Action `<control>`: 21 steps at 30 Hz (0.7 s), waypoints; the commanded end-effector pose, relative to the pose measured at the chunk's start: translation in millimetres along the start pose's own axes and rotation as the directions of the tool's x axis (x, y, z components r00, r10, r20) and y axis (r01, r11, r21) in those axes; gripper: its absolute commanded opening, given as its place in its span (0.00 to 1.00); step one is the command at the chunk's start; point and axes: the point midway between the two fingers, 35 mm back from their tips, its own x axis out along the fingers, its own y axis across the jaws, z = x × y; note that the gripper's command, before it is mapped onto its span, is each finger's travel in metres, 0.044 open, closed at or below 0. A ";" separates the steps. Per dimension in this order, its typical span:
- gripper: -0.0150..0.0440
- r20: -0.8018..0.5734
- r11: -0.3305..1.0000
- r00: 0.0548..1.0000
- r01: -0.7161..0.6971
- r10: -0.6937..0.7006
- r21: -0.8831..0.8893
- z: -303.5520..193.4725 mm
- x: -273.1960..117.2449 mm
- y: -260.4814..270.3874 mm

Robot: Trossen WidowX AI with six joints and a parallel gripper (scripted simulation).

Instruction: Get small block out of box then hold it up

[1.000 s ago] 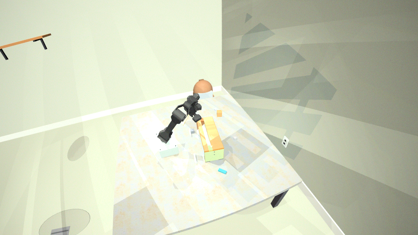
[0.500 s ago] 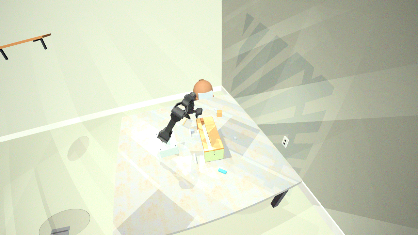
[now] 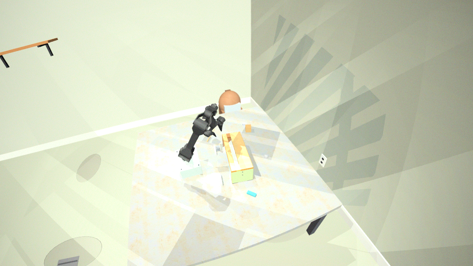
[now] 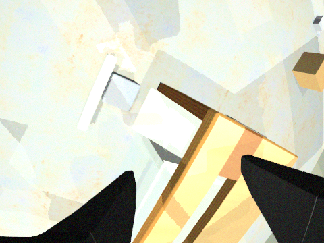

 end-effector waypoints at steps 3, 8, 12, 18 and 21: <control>0.74 -0.113 0.556 0.992 -0.065 -0.052 -0.829 11.7 -0.7 4.0; 0.74 -0.113 0.556 0.992 -0.065 -0.052 -0.829 11.7 -0.7 4.0; 0.74 -0.113 0.556 0.992 -0.065 -0.052 -0.829 11.7 -0.7 4.0; 0.74 -0.113 0.556 0.992 -0.065 -0.052 -0.829 11.7 -0.7 4.0; 0.74 -0.113 0.556 0.992 -0.065 -0.052 -0.829 11.7 -0.7 4.0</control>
